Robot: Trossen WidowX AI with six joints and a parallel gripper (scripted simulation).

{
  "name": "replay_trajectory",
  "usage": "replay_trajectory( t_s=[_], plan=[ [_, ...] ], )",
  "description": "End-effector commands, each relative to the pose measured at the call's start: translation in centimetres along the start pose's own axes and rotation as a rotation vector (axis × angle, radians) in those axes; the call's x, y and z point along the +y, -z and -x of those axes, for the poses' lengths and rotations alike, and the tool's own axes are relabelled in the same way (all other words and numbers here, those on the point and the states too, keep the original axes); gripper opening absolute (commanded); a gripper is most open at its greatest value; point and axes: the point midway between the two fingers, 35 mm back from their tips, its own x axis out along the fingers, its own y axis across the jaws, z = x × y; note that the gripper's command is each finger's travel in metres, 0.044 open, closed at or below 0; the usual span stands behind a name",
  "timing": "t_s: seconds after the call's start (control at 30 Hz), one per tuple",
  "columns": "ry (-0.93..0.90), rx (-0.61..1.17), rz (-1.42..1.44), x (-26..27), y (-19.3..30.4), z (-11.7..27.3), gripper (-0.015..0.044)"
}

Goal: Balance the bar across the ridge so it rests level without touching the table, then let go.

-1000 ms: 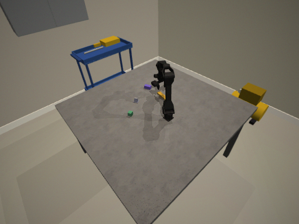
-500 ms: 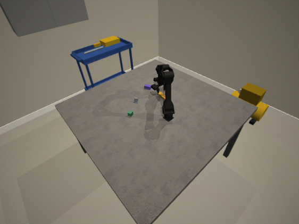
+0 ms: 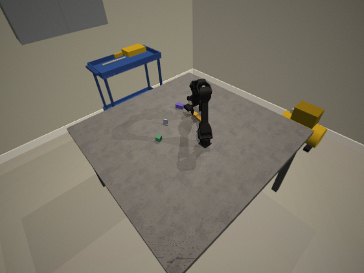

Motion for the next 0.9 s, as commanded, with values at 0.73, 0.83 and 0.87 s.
replay_trajectory(
  t_s=[0.73, 0.83, 0.87],
  plan=[
    [-0.011, 0.017, 0.007, 0.22, 0.34, -2.09, 0.0315],
    [-0.011, 0.017, 0.007, 0.22, 0.34, -2.09, 0.0315],
    [-0.005, 0.012, 0.0, 0.12, 0.26, -1.85, 0.0289]
  ],
)
